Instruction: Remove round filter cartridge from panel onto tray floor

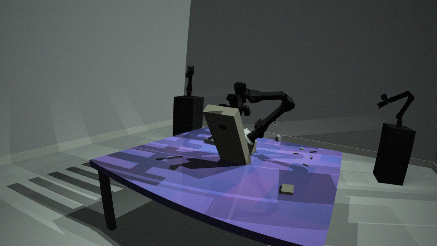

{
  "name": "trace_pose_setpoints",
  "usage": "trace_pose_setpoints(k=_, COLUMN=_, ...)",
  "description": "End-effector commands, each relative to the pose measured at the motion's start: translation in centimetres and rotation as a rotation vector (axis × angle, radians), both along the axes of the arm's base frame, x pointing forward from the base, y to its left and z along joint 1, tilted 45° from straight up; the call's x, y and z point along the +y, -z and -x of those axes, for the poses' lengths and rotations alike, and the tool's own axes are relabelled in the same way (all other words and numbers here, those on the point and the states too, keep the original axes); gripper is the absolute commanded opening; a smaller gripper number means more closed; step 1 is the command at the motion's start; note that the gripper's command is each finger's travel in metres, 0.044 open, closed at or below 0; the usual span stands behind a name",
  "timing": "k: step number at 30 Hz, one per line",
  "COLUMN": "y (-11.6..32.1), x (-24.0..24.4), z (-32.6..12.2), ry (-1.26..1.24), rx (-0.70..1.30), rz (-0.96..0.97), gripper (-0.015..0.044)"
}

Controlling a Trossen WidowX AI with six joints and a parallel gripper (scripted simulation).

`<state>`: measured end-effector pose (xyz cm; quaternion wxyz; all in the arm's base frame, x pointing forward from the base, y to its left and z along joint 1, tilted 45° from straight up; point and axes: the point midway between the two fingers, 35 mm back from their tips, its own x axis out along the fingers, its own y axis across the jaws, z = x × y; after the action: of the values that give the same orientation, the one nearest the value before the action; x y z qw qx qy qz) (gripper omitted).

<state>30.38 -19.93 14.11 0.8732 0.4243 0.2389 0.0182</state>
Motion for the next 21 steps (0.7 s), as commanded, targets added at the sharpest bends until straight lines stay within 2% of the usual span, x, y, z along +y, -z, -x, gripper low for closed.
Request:
trace_pose_setpoints(k=1, y=0.51, x=0.10, z=0.12, ry=0.001, rx=0.008, rz=-0.008, gripper=0.0106)
trace_pose_setpoints(k=21, y=0.63, x=0.15, z=-0.15, ry=0.001, rx=0.008, rz=-0.008, gripper=0.0106)
